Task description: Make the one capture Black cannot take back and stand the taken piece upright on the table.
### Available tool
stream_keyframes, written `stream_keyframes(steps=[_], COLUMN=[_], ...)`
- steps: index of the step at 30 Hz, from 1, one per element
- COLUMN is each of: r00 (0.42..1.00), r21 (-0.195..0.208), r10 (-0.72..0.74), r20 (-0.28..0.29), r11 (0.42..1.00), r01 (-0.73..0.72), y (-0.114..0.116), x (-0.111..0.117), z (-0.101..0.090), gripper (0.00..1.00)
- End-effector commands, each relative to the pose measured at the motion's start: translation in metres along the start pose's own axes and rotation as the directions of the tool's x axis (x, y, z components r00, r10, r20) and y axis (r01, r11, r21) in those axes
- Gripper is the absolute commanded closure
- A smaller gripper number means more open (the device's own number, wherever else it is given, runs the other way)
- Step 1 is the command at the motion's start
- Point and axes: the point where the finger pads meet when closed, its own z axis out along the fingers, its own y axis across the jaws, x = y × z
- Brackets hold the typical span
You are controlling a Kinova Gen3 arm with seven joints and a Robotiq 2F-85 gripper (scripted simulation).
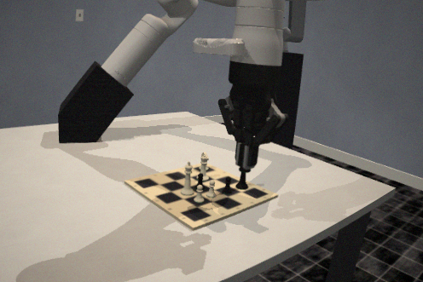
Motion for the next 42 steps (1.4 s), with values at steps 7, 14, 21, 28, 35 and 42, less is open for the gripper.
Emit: stream_keyframes(steps=[7, 14, 21, 28, 35, 42], r00=[1.0, 1.0, 1.0, 1.0, 1.0, 1.0], r21=[0.002, 0.002, 0.002, 0.002, 0.002, 0.002], r10=[0.0, 0.0, 0.0, 0.0, 0.0, 0.0], r20=[-0.001, -0.001, -0.001, -0.001, -0.001, -0.001], r11=[1.0, 1.0, 1.0, 1.0, 1.0, 1.0], r01=[0.0, 0.0, 0.0, 0.0, 0.0, 0.0], y=[0.0, 0.0, -0.001, -0.001, -0.001, -0.001], x=[0.001, 0.001, 0.001, 0.001, 0.001, 0.001], z=[-0.001, 0.006, 0.031, 0.056, 0.085, 0.094], gripper=[1.0, 1.0, 1.0, 1.0, 1.0, 1.0])
